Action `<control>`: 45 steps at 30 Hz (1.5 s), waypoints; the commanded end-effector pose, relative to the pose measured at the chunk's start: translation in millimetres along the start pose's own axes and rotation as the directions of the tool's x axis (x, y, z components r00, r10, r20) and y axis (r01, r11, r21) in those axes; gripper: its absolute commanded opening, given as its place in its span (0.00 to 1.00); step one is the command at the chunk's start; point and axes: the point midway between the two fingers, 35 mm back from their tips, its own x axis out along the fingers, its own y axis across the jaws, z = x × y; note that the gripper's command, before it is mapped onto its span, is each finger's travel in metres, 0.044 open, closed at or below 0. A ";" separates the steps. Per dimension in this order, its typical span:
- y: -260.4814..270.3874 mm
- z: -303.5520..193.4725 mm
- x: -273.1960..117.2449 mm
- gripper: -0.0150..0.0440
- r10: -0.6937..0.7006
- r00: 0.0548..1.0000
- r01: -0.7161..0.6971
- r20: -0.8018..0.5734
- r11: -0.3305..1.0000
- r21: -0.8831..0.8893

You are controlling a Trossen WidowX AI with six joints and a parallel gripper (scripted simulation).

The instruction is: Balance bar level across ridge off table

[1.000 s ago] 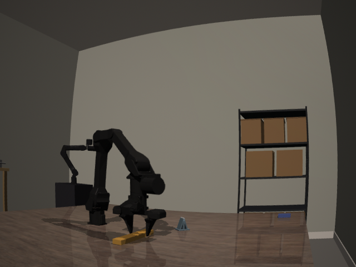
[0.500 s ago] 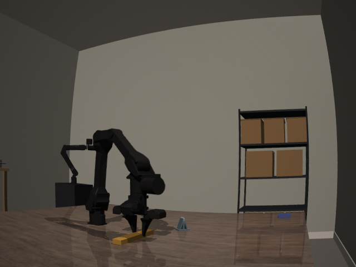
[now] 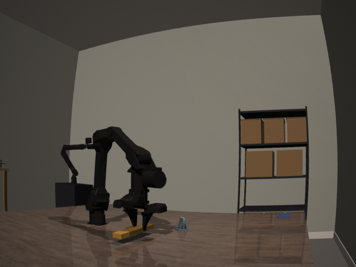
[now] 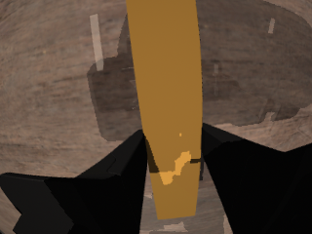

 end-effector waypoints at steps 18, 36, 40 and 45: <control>-0.4 0.2 -58.0 0.25 0.010 1.000 -0.010 0.008 1.000 -0.005; 12.4 -19.0 -79.5 0.25 0.010 1.000 -0.011 0.007 0.997 0.071; 20.3 -29.3 -80.4 0.25 0.011 1.000 -0.012 0.006 0.994 0.112; 29.8 -42.7 -81.4 0.25 0.012 1.000 -0.012 0.005 0.987 0.162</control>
